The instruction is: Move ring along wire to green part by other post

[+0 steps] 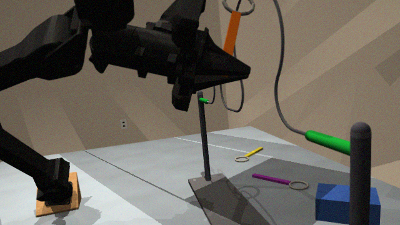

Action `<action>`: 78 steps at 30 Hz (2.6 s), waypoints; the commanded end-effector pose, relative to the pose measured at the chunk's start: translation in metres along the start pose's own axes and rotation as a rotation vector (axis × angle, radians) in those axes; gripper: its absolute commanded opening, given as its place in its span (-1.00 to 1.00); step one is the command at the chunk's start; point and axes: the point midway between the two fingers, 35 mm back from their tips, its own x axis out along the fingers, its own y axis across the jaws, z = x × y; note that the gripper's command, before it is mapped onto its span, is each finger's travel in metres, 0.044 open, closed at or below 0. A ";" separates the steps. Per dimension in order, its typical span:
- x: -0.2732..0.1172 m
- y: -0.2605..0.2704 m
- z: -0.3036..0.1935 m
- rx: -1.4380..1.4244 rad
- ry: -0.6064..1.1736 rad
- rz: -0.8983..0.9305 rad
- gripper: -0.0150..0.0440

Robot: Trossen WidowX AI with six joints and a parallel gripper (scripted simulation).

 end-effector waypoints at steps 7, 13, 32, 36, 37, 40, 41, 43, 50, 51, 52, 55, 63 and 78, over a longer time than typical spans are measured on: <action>0.000 -0.003 -0.001 -0.116 -0.002 -0.050 -1.00; 0.000 -0.006 0.000 -0.184 -0.006 -0.081 -1.00; -0.001 -0.016 0.003 -0.401 -0.018 -0.179 -1.00; -0.001 -0.018 0.003 -0.447 -0.021 -0.200 -1.00; -0.001 -0.018 0.004 -0.458 -0.021 -0.205 -1.00; -0.002 -0.019 0.004 -0.492 -0.023 -0.221 -1.00; -0.002 -0.020 0.004 -0.504 -0.024 -0.226 -1.00; -0.002 -0.021 0.005 -0.525 -0.020 -0.237 -1.00; -0.012 -0.020 0.006 -0.592 0.049 -0.291 -1.00; -0.013 -0.021 0.007 -0.609 0.052 -0.300 -1.00; -0.013 -0.021 0.007 -0.621 0.052 -0.307 -1.00; -0.013 -0.022 0.008 -0.655 0.051 -0.324 -1.00; -0.014 -0.025 0.010 -0.744 0.045 -0.368 -1.00; -0.016 -0.029 0.015 -0.912 0.035 -0.452 -1.00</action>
